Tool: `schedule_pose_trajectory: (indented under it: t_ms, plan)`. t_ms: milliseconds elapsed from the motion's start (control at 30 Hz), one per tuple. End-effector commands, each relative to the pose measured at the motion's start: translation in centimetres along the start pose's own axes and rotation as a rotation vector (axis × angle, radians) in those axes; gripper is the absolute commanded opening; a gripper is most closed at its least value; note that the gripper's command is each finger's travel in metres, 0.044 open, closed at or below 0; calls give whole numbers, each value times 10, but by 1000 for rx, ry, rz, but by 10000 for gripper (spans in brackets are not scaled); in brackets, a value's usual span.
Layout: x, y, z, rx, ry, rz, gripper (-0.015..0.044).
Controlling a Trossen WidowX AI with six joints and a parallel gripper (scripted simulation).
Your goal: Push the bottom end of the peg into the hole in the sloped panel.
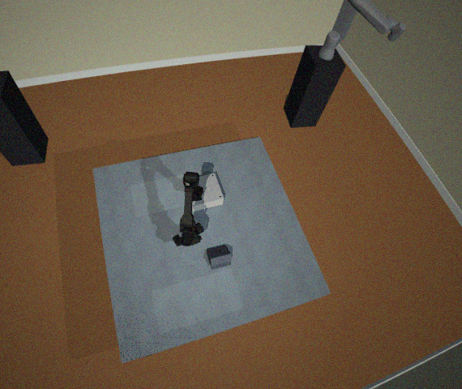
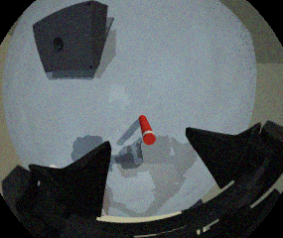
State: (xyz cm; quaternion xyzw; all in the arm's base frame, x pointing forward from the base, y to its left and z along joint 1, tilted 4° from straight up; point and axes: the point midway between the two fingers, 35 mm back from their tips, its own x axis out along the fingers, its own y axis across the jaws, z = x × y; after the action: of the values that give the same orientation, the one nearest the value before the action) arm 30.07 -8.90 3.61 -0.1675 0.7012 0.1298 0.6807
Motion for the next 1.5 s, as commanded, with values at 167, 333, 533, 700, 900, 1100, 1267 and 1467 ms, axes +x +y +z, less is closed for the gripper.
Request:
schedule_pose_trajectory:
  t_ms: [167, 333, 533, 700, 900, 1100, 1267, 1467]
  plan:
    - [15, -1, 0, -5, 2, -3, 440]
    - [23, -1, -1, -5, 2, -3, 440]
    - [33, 0, -1, -5, 2, -3, 440]
    - [41, 0, -2, -5, 3, -3, 440]
    - [40, 0, -1, 0, 1, 1, 361]
    - [40, 0, -1, 0, 1, 1, 204]
    - [40, 0, -1, 0, 1, 1, 72]
    - [40, 0, -1, 0, 1, 1, 0]
